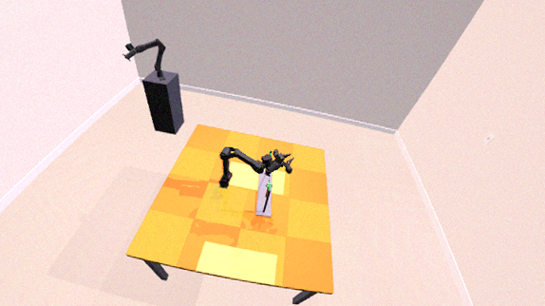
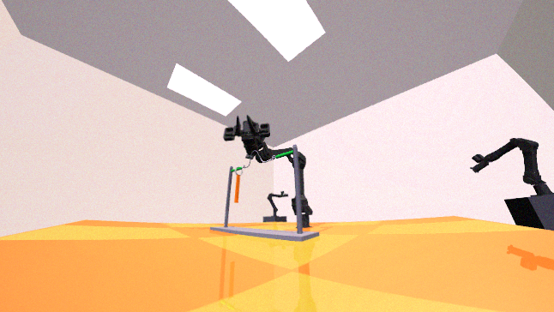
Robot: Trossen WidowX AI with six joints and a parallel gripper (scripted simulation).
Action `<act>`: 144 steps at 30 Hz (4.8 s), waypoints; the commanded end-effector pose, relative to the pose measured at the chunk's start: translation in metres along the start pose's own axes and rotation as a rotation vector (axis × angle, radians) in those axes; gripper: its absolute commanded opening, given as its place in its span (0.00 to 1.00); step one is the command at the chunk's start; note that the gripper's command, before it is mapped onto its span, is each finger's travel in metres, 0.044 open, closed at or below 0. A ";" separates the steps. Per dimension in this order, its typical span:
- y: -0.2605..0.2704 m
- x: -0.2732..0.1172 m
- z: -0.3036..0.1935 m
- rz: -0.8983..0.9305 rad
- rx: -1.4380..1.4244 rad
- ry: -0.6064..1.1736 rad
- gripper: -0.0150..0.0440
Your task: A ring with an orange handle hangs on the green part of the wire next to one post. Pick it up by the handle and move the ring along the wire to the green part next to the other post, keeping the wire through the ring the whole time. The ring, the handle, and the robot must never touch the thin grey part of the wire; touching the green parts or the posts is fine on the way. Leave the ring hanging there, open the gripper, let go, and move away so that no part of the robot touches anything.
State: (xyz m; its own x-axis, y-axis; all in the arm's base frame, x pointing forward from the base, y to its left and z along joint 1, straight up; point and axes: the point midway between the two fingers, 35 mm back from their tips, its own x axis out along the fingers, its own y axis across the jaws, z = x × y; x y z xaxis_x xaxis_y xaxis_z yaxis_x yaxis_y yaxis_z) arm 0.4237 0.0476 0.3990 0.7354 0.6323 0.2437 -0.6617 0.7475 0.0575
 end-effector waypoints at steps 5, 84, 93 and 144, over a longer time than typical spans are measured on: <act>-0.078 -0.074 0.000 -0.318 -0.038 0.005 0.53; -0.038 -0.286 -0.200 -0.622 -0.146 0.216 0.53; -0.047 -0.276 -0.201 -0.622 -0.147 0.215 0.53; -0.073 -0.232 -0.210 -0.622 -0.148 0.211 0.53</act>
State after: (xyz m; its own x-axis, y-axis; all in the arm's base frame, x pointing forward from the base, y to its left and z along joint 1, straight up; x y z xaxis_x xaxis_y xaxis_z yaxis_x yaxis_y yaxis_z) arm 0.3315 -0.1099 0.1348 0.9954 0.0950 0.0134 -0.0947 0.9954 -0.0171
